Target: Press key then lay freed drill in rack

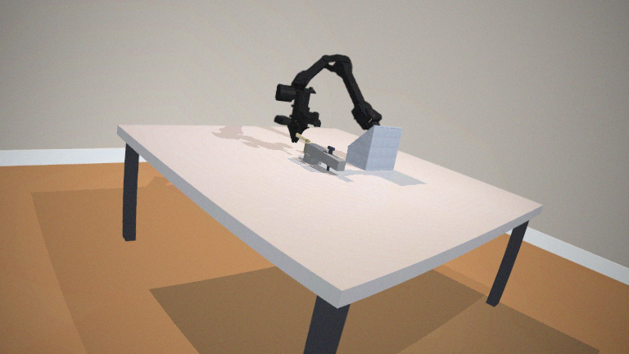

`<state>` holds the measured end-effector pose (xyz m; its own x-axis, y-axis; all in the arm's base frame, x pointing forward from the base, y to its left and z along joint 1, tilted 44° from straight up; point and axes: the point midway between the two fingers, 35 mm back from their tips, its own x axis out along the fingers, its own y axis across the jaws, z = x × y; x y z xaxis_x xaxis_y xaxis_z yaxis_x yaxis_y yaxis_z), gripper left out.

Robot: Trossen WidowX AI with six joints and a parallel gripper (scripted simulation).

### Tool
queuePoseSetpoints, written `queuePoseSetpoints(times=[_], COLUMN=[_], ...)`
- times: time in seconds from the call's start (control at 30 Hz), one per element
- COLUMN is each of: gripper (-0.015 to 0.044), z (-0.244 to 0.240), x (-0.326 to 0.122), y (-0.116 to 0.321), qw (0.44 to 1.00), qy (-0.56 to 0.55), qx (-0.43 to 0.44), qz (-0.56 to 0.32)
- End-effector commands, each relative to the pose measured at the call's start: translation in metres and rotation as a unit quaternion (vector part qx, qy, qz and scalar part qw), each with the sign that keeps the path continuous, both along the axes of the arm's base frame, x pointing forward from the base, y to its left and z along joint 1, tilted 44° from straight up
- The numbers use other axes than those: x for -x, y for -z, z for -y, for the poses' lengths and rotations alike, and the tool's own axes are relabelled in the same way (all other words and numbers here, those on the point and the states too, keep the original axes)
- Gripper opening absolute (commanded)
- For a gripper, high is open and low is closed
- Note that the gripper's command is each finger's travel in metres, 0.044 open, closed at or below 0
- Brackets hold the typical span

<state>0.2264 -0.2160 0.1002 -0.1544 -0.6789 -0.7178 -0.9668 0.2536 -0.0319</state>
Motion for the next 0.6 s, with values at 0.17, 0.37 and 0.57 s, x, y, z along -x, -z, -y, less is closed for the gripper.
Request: queuePoseSetpoints(times=[0.17,0.37,0.57], gripper=[0.0,0.0,0.0], z=[-0.0038,-0.0057,-0.0076], x=[-0.001,-0.0011,-0.0012], y=[-0.0035,-0.0048,-0.0062], qw=[1.0,1.0,1.0], qy=[0.0,0.0,0.0], qx=[0.002,0.002,0.002], qz=[0.003,0.003,0.003])
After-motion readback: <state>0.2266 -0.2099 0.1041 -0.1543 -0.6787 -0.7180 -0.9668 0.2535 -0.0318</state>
